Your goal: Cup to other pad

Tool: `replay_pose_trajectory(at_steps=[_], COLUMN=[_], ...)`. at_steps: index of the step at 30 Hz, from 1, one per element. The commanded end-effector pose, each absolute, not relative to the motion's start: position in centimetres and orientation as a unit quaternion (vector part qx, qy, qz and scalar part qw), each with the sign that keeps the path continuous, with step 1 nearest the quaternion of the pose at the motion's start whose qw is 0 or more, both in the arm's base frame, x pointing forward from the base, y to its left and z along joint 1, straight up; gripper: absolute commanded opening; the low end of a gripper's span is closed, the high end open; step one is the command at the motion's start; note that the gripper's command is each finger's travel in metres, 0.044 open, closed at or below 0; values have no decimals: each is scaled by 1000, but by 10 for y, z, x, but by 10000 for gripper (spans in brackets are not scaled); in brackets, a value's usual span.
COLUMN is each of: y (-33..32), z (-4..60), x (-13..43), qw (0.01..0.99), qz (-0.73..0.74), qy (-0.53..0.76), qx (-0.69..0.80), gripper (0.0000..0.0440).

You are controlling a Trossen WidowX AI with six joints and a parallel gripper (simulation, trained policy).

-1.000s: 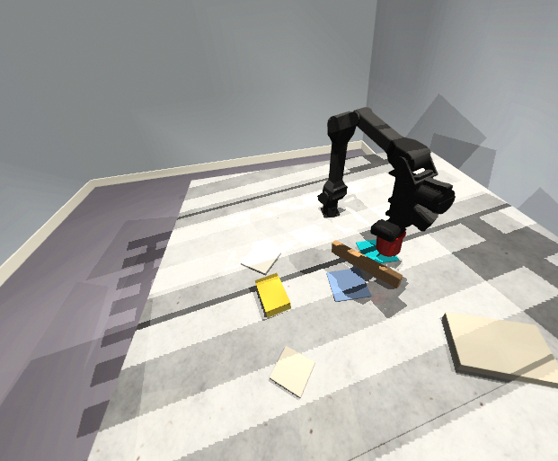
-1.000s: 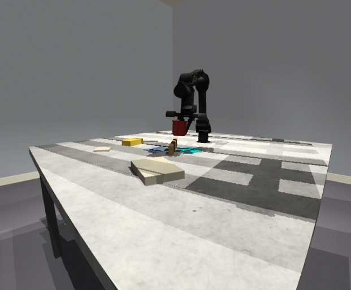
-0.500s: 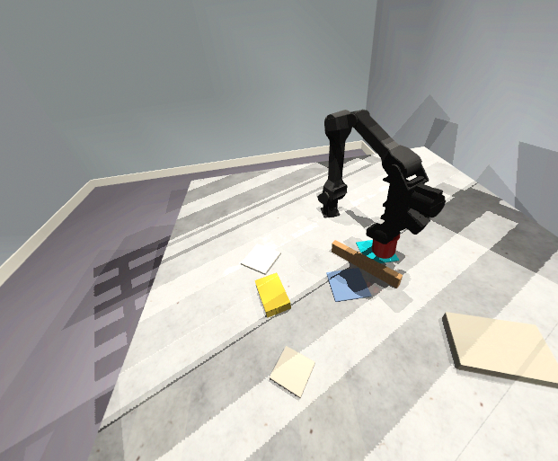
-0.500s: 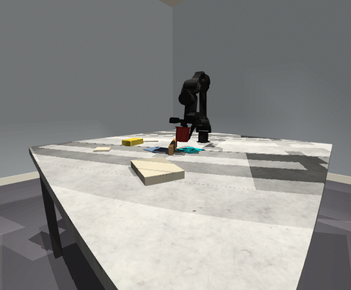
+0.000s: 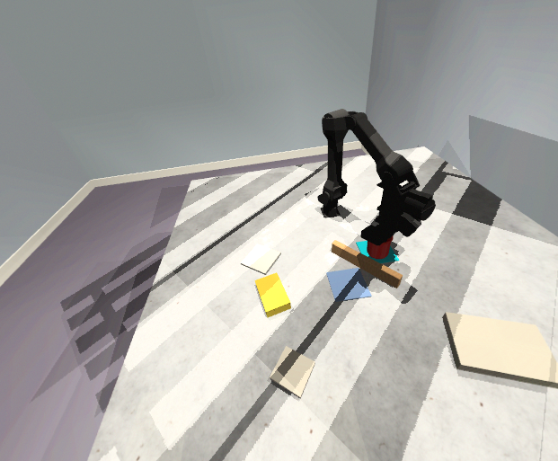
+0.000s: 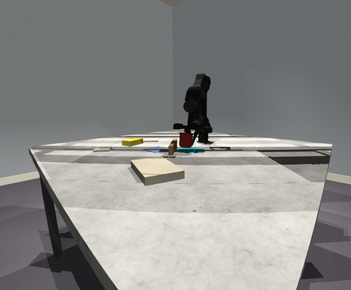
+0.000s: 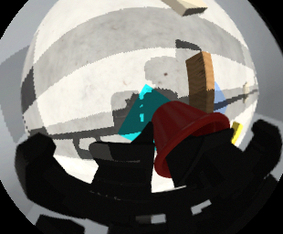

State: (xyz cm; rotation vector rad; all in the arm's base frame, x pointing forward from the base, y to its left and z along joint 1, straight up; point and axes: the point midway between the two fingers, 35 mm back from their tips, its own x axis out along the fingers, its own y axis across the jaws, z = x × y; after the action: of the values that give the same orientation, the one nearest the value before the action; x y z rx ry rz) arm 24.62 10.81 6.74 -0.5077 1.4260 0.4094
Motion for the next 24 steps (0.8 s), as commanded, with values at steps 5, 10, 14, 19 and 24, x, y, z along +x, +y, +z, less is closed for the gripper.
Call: replay_pose_trajectory(at_steps=[5, 10, 14, 19, 24], y=[105, 106, 108, 108, 107], z=[58, 60, 67, 74, 81], x=[238, 241, 245, 242, 239], qw=[712, 724, 738, 747, 755], qz=[179, 180, 185, 195, 202], qy=[640, 629, 615, 604, 594], qx=[-228, -219, -208, -200, -193], gripper=[35, 77, 129, 143, 160])
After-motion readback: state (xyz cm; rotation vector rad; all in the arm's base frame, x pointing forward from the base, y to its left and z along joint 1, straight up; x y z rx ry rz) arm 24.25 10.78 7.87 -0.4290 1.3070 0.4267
